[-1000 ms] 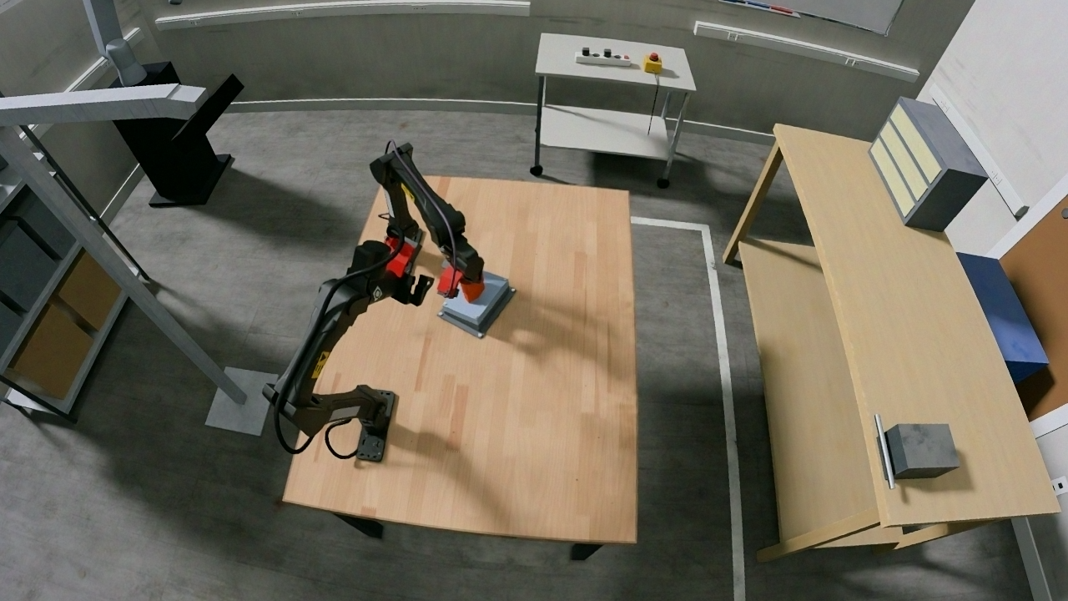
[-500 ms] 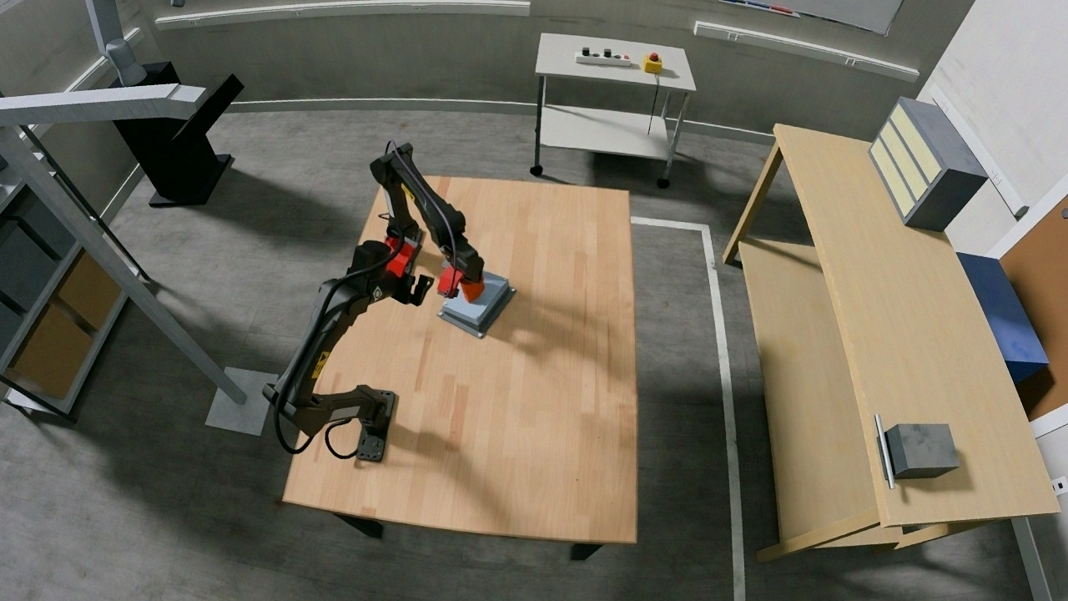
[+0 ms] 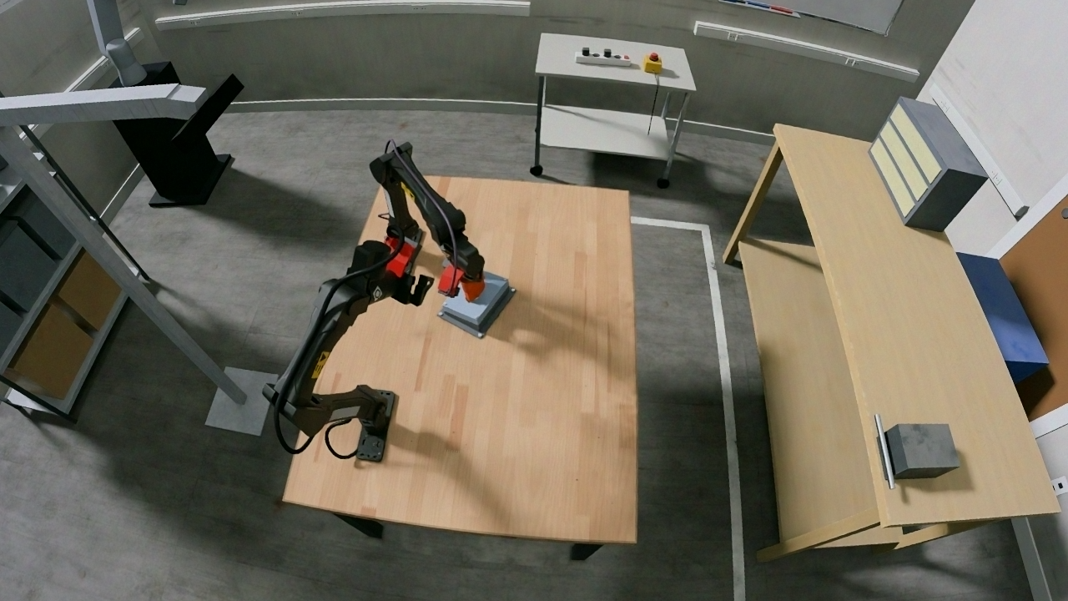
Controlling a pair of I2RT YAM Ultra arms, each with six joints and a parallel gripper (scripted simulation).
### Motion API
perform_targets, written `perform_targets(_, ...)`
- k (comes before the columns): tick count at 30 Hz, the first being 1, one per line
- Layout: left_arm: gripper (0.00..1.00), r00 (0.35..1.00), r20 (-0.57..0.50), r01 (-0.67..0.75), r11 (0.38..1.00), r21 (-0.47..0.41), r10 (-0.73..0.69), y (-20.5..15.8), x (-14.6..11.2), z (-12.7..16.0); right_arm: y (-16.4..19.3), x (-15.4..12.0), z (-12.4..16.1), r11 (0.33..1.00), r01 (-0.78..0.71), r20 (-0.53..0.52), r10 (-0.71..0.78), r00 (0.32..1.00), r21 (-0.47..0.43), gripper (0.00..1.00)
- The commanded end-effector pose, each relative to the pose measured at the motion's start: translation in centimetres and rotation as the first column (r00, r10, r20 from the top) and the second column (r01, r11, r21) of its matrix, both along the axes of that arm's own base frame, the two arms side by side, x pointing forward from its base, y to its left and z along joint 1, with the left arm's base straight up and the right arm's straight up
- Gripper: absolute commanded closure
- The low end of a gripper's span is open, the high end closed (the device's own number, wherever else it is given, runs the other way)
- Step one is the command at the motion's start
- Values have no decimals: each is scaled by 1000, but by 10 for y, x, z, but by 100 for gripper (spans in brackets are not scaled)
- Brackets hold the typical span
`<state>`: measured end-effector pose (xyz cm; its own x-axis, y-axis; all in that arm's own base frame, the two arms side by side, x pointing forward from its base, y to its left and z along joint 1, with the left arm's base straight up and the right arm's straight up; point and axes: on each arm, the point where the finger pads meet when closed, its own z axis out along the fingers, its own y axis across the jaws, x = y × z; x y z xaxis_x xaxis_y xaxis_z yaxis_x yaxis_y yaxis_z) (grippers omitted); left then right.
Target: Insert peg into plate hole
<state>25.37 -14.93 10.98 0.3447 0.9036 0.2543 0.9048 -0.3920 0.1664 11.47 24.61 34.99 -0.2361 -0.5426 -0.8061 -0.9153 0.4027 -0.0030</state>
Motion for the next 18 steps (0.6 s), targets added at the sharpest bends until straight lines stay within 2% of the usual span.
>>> perform_targets(1, 61, 1000, 0, 3, 1000, -2, -3, 3, -8, 3, -4, -2, 15, 999, 4, 18, -5, 1000, 34, 0)
perform_targets(18, 61, 1000, 2, 4, 1000, -2, -4, -1, -5, 3, -4, -2, 15, 999, 4, 18, -5, 1000, 34, 0)
